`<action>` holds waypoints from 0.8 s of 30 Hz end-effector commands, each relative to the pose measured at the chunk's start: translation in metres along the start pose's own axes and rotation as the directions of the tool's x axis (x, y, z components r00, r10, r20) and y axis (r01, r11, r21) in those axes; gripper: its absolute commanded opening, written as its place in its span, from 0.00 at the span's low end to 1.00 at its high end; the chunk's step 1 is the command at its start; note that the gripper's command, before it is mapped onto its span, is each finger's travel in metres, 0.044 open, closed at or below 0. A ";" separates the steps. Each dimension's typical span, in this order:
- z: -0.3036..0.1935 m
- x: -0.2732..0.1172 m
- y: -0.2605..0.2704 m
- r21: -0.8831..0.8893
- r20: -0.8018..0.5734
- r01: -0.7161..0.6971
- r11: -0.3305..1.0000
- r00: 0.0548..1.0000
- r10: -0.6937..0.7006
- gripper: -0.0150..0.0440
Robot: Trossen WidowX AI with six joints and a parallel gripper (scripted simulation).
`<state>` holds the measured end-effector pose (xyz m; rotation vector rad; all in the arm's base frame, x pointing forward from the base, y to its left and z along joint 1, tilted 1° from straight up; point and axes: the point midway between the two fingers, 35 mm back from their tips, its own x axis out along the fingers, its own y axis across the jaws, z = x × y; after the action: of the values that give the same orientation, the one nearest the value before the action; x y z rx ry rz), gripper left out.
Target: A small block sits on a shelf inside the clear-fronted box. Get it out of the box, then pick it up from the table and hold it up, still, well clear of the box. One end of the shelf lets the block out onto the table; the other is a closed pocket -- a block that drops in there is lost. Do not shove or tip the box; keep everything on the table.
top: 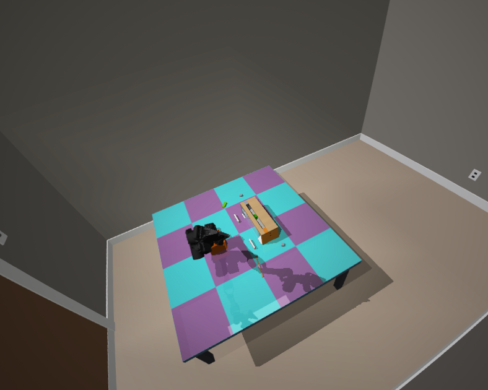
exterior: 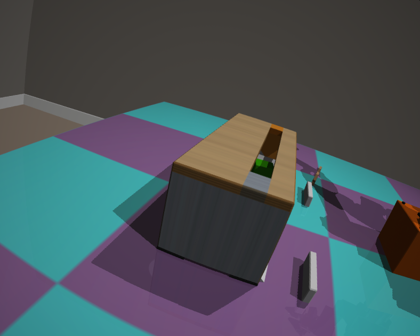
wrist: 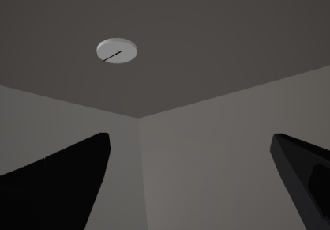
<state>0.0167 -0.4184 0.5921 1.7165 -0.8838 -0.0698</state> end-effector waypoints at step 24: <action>-0.224 -0.078 0.086 -0.634 -0.264 -0.398 0.663 0.917 0.298 0.93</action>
<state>0.0129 -0.2382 0.7025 0.9647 -0.9328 -0.0138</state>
